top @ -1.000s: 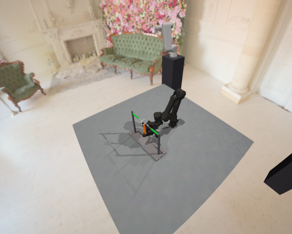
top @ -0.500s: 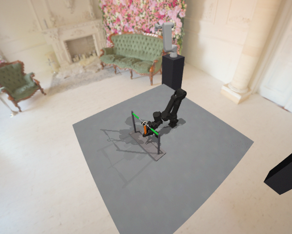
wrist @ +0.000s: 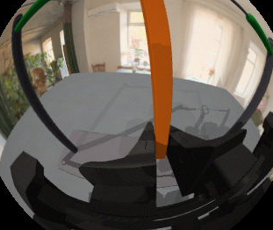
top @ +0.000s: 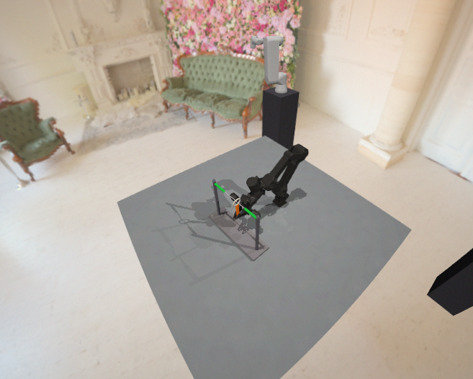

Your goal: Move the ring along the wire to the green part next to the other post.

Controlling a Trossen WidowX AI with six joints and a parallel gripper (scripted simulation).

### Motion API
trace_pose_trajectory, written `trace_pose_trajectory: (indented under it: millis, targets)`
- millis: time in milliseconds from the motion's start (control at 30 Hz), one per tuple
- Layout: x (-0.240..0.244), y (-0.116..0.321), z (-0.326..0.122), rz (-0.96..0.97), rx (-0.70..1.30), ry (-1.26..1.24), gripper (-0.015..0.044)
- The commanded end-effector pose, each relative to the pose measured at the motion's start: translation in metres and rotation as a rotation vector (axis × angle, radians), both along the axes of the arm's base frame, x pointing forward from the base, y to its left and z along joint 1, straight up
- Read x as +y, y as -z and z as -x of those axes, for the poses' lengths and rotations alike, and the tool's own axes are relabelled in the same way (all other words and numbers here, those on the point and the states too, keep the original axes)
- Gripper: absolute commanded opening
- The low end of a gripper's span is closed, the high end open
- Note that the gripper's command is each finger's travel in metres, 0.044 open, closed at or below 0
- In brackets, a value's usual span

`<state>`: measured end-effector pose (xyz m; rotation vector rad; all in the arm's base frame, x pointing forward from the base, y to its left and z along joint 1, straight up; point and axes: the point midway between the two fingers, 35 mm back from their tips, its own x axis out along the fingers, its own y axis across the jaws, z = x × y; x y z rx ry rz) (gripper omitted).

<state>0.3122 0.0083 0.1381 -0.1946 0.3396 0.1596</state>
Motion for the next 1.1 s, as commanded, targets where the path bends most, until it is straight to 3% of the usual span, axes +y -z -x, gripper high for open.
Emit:
trace_pose_trajectory:
  millis: [0,1067]
  targets:
    - [0.003,-0.003,0.001,0.014,-0.001,-0.012,-0.015]
    - [0.056,0.002,0.007,-0.178,0.017,0.009,-0.015]
